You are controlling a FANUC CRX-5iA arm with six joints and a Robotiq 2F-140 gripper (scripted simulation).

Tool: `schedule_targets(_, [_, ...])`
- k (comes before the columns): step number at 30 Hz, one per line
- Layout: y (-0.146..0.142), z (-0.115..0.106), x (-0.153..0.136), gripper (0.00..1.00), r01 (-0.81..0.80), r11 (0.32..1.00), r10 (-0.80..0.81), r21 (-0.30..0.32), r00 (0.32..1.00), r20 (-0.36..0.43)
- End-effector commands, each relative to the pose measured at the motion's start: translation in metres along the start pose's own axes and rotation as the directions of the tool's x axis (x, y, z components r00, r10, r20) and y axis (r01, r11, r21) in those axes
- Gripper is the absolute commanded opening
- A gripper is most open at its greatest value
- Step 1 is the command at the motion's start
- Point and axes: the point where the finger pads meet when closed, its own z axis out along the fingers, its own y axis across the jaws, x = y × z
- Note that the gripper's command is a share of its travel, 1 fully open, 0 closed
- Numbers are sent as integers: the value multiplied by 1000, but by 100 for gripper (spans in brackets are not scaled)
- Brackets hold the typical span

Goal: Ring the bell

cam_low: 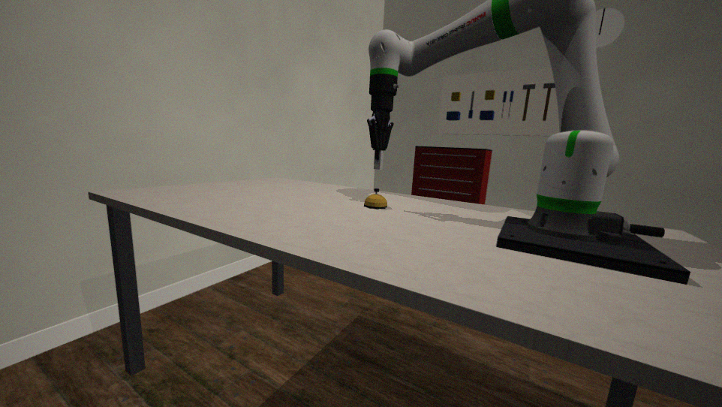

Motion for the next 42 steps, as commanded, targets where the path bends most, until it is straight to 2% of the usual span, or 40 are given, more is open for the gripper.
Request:
schedule_targets(1, [0,0,0,0,0,1000,0,0,1000,0])
schedule_targets(25, [0,1,0,0,0,1000,0,0,1000,0])
schedule_targets(42, [2,17,0,0,0,1000,0,0,1000,0])
